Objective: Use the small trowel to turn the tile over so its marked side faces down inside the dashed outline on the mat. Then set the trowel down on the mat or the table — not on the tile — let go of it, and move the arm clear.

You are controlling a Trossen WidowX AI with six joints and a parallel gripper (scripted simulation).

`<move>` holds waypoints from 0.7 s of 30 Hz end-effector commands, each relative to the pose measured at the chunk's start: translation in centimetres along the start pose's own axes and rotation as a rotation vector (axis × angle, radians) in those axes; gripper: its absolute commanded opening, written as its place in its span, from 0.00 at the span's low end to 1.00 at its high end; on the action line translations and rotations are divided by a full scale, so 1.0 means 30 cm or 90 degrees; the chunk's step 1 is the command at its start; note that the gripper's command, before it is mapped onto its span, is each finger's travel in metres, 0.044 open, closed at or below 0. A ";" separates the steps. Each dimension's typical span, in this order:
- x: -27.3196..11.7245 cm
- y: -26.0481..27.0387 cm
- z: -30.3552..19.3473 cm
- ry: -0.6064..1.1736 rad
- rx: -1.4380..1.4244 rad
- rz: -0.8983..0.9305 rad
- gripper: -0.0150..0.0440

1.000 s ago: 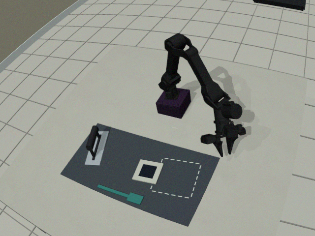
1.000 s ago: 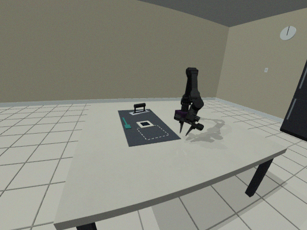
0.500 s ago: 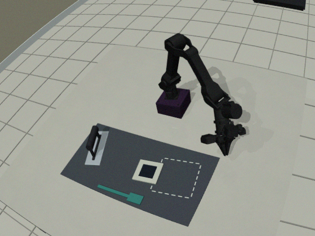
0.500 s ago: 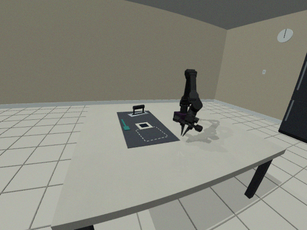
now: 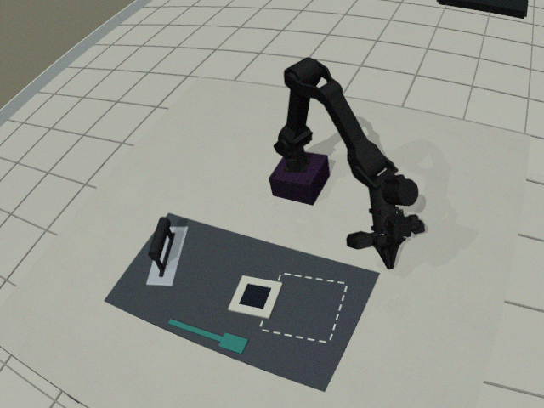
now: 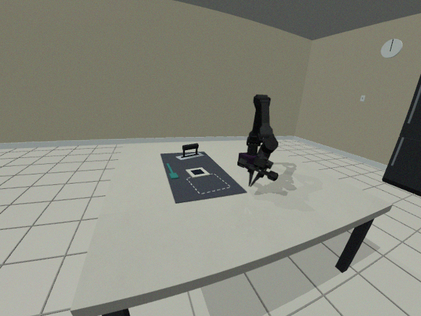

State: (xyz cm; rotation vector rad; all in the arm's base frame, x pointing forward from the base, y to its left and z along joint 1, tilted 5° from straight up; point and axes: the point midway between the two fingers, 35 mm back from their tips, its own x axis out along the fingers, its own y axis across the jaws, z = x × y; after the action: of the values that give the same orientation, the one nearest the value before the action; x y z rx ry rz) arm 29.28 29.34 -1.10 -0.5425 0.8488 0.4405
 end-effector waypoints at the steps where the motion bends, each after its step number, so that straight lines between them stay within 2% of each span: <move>1: 0.000 0.000 0.000 0.000 0.000 0.000 0.39; 2: 0.000 0.000 0.000 0.000 0.000 0.000 0.42; 21: 0.000 0.000 0.000 0.000 0.000 0.000 0.42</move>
State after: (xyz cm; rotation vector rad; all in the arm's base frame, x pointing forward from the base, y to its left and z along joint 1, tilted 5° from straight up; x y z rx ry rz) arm 29.28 29.34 -1.10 -0.5426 0.8487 0.4403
